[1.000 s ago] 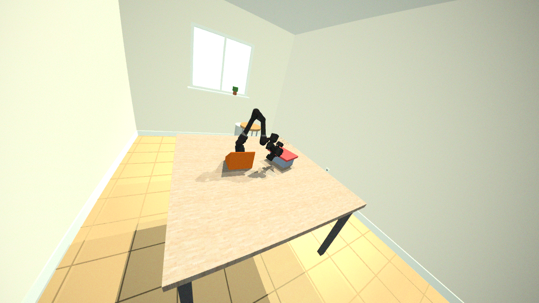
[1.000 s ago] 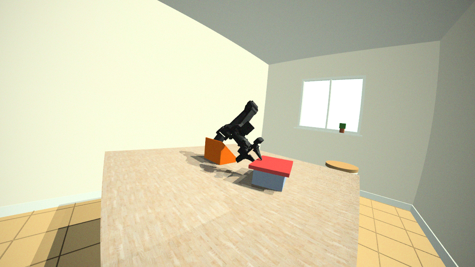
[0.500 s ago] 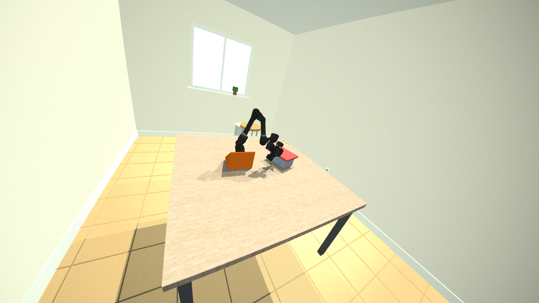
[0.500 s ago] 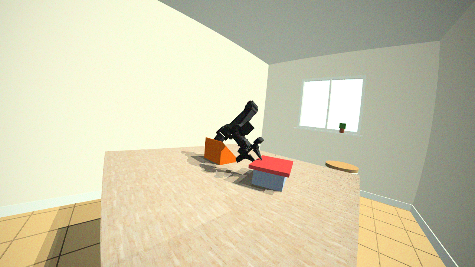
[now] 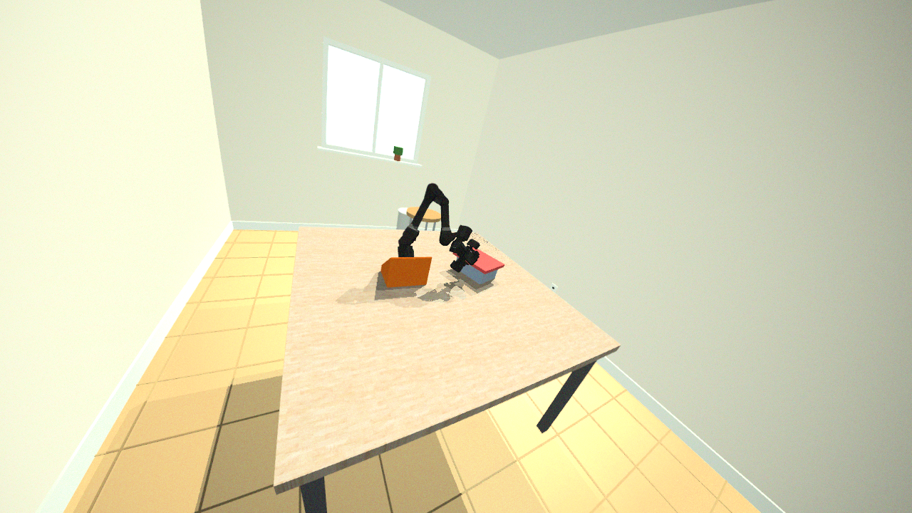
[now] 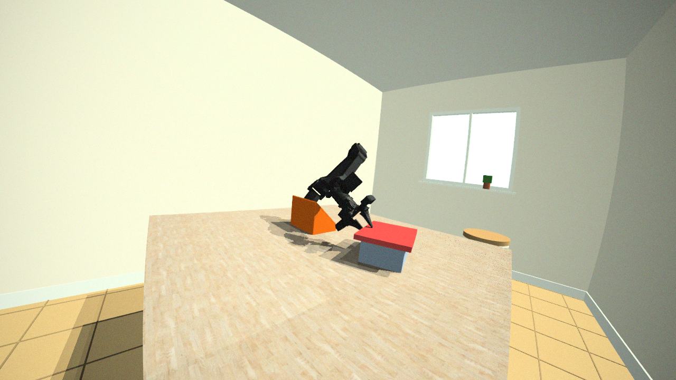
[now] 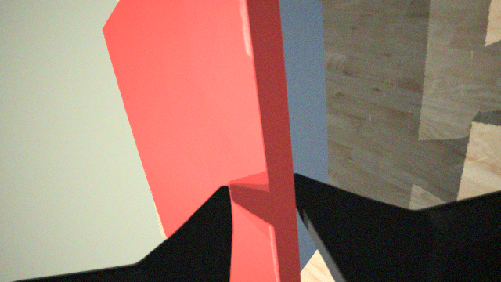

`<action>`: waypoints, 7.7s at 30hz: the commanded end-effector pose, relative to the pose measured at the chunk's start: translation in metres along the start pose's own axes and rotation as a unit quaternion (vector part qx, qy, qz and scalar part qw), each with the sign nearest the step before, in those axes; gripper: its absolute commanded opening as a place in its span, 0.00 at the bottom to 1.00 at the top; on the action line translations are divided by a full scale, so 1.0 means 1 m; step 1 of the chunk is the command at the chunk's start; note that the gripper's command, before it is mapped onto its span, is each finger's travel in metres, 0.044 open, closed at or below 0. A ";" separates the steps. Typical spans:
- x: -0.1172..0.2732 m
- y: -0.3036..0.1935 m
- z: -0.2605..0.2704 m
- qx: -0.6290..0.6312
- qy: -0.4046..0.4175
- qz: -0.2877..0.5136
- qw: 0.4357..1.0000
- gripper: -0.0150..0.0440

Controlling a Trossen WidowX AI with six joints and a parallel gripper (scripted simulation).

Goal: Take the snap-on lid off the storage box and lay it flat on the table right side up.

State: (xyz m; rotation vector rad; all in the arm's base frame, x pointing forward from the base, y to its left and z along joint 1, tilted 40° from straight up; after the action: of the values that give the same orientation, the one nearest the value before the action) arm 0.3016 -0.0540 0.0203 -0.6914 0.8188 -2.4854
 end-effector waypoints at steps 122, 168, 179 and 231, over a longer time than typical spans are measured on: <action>0.006 0.000 0.012 0.000 0.002 0.000 1.000 0.25; 0.019 -0.002 0.036 0.001 0.003 -0.001 1.000 0.25; 0.024 -0.002 0.051 0.001 0.003 -0.001 1.000 0.25; 0.041 -0.007 0.126 0.002 0.004 -0.002 1.000 0.25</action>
State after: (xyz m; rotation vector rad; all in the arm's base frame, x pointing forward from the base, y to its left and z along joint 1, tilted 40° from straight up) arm 0.3395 -0.1192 0.1191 -0.7034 0.8320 -2.4839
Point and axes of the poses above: the point midway between the two fingers, 35 mm back from their tips, its own x axis back along the fingers, its own z axis across the jaws, y = z × x, the point moved 6 cm from there along x, back along the fingers, and after that the axes turned 3 degrees about -x, right-handed, at the moved point
